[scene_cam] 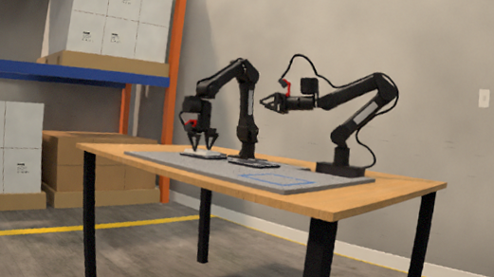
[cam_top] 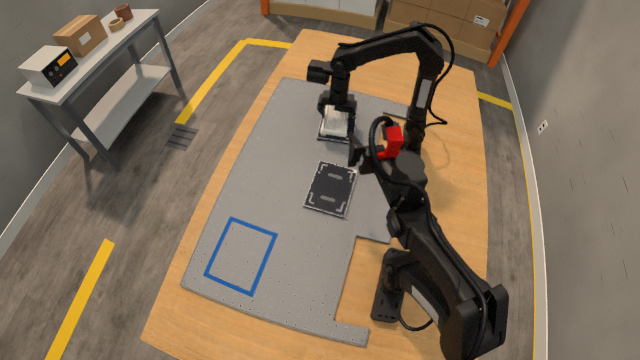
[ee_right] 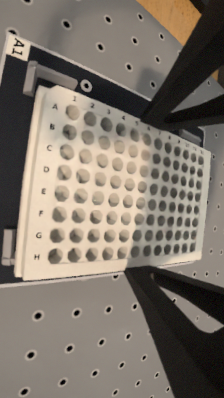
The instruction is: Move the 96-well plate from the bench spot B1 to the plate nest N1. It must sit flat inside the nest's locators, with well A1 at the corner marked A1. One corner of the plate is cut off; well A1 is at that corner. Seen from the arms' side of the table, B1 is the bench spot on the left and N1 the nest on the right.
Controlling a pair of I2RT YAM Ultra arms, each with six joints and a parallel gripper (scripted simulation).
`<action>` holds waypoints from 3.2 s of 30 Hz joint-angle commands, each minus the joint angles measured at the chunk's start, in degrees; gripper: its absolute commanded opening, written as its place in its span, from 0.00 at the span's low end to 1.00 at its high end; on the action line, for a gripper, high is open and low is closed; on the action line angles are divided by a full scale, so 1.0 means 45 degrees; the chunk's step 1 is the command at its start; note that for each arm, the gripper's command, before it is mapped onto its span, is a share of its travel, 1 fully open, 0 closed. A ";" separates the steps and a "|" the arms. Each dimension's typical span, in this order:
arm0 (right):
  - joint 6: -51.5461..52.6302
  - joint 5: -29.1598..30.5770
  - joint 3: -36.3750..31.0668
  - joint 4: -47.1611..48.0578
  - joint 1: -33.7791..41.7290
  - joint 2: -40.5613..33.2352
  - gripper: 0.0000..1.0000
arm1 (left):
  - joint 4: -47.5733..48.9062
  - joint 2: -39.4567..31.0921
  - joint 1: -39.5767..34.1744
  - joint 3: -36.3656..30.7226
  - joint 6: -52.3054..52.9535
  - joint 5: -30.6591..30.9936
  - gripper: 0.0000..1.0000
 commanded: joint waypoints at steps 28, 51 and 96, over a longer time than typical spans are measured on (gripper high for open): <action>0.0072 0.0173 0.0630 -0.0904 0.0122 -0.0007 0.78 | 0.0269 0.0030 -0.0071 0.0076 0.0012 0.0035 1.00; -0.0100 0.0170 -0.0048 -0.0667 0.0005 -0.0768 0.78 | 0.0269 0.0030 -0.0071 0.0076 0.0012 0.0035 1.00; 0.0098 0.0196 0.0434 -0.0584 0.0139 0.0427 0.78 | 0.0269 0.0030 -0.0071 0.0076 0.0012 0.0035 1.00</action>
